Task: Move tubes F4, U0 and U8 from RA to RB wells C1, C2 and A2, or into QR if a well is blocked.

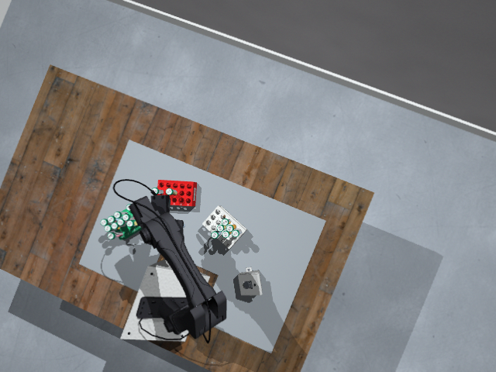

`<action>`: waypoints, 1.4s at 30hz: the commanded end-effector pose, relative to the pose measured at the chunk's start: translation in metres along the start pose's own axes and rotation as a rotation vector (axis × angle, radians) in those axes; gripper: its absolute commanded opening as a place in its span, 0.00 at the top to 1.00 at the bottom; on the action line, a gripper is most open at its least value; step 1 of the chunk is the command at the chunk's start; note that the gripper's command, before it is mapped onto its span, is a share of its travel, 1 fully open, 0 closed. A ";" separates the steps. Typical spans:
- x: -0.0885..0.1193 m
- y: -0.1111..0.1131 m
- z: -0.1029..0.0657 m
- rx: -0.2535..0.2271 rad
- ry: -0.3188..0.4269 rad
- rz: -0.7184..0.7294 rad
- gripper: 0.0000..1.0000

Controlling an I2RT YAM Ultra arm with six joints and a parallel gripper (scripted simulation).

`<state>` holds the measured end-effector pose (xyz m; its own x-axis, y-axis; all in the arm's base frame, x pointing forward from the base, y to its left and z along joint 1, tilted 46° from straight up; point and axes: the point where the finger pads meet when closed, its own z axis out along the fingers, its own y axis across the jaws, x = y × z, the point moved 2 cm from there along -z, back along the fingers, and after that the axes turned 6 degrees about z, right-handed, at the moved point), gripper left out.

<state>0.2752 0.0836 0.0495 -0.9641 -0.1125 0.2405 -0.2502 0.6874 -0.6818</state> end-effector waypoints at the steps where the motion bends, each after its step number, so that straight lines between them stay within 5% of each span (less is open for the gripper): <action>1: 0.008 -0.018 -0.004 0.015 -0.012 -0.011 1.00; 15: 0.027 -0.051 -0.004 0.016 -0.014 -0.015 1.00; 42: -0.015 -0.075 -0.006 0.013 -0.016 -0.008 1.00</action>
<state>0.2987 0.0378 0.0941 -0.9654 -0.1113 0.2359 -0.2460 0.6894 -0.6813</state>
